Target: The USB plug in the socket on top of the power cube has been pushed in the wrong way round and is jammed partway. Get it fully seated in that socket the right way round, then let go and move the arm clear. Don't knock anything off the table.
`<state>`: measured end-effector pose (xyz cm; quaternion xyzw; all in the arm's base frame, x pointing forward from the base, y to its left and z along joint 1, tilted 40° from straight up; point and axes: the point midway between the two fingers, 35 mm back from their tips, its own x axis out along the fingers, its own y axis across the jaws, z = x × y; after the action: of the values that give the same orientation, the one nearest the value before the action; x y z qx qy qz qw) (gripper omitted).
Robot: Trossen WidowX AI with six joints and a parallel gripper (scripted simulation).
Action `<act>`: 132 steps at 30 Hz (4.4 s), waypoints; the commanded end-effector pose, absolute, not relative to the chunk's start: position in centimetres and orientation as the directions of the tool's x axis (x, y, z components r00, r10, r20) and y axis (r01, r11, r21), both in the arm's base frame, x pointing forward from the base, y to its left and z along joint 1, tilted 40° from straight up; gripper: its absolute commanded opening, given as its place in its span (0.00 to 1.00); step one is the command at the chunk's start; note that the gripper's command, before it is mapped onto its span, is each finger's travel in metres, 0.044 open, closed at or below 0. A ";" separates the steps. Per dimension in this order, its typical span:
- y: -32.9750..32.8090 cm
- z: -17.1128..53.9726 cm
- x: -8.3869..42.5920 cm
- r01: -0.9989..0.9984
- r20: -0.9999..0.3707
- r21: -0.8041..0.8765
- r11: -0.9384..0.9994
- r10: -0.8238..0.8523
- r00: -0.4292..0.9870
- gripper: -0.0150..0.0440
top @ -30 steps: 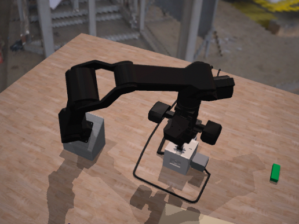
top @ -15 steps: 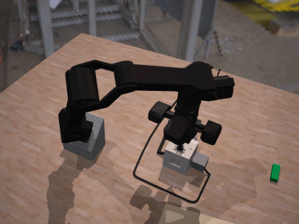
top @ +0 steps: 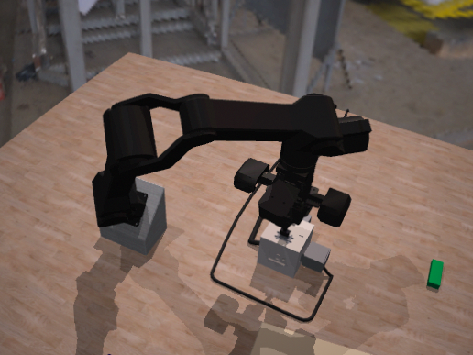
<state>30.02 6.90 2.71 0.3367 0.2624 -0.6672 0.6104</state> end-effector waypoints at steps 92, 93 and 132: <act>8.3 4.4 30.1 0.245 -0.771 -0.622 0.743 -0.637 -0.027 0.25; 8.3 4.4 30.1 0.220 -0.771 -0.626 0.748 -0.637 -0.027 0.25; 8.3 4.4 30.1 -0.717 -0.771 -0.429 0.550 -0.637 -0.027 0.25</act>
<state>30.11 8.31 4.42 -0.4548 0.7165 0.0136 0.5289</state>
